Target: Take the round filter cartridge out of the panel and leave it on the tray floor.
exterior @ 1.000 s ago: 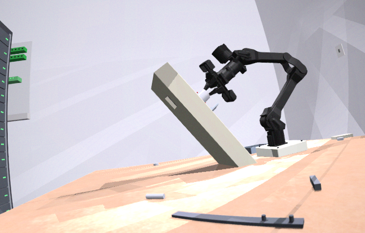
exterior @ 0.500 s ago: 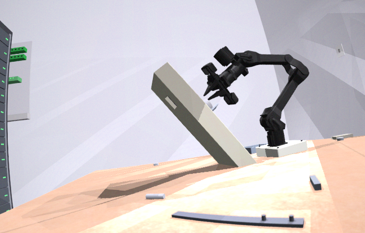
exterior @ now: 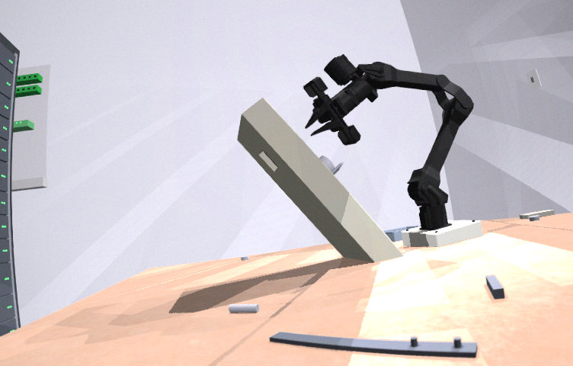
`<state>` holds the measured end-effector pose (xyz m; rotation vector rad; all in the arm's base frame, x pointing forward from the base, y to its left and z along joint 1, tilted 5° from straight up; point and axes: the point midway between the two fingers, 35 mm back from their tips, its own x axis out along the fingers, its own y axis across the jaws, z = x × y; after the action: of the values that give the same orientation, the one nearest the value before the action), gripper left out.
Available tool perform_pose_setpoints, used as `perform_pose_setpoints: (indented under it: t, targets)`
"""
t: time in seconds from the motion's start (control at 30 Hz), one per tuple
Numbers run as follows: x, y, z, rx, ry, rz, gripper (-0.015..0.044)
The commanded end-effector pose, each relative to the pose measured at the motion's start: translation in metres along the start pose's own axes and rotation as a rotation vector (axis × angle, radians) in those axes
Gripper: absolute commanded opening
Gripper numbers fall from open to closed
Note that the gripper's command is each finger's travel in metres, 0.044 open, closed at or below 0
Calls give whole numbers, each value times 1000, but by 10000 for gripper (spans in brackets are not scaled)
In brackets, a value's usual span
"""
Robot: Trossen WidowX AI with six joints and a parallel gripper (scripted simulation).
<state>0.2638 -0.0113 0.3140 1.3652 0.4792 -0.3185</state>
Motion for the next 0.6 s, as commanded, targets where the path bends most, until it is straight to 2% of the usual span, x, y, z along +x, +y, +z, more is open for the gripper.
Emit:
perform_pose_setpoints:
  t: [0.0, 0.37, 0.47, 0.57]
  targets:
    - [1, 11, 3, 4, 1, -14, 91]
    - [-45, 69, 16, -2, -1, 3, 379]
    - [-39, 58, 12, -137, 14, -42, 305]
    - [-27, 33, 5, -421, 63, -127, 305]
